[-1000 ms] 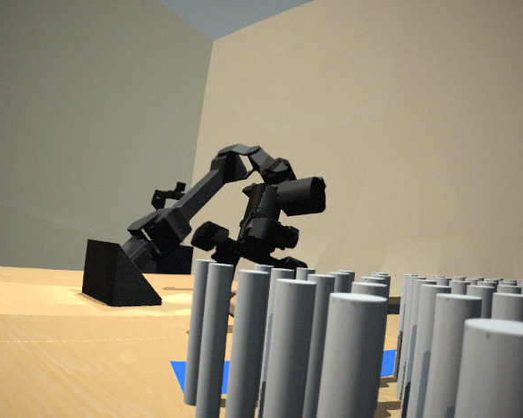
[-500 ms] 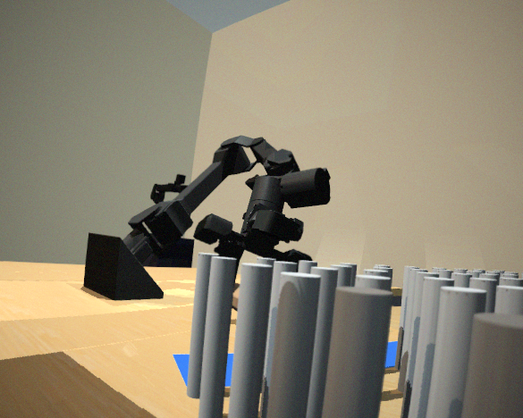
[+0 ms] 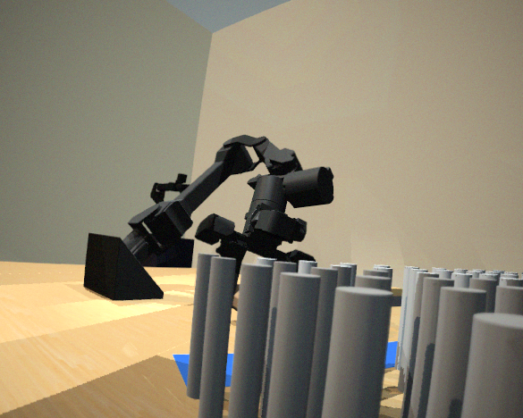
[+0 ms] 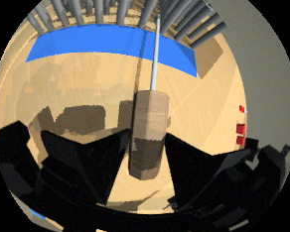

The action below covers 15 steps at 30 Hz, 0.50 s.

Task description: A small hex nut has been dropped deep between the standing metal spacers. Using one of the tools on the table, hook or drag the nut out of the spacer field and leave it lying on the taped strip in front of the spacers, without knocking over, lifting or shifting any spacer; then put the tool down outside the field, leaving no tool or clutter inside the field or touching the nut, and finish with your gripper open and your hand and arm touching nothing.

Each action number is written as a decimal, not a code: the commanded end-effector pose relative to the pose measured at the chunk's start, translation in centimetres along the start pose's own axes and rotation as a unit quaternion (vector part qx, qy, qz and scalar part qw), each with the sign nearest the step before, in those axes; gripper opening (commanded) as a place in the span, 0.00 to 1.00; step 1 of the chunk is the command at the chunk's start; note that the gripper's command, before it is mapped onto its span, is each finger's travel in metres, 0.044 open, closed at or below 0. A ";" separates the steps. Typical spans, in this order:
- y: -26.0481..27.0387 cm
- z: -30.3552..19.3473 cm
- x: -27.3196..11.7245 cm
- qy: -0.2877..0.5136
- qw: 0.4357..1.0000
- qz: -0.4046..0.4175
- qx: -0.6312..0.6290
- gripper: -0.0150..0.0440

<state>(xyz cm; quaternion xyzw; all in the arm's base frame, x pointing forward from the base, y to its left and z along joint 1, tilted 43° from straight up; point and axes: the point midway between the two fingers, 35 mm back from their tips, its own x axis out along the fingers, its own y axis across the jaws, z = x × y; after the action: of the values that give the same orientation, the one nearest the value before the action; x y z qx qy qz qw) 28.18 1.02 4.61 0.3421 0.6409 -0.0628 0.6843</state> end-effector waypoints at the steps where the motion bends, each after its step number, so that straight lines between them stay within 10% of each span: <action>1: 0.2 0.6 -0.2 -0.007 1.000 0.001 -0.004 0.25; 15: 0.2 1.4 0.1 -0.007 1.000 0.001 -0.004 0.25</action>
<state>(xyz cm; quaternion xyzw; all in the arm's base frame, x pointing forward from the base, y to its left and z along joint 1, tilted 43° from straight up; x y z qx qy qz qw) 28.98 0.63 4.34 0.3416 0.6406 -0.0630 0.6848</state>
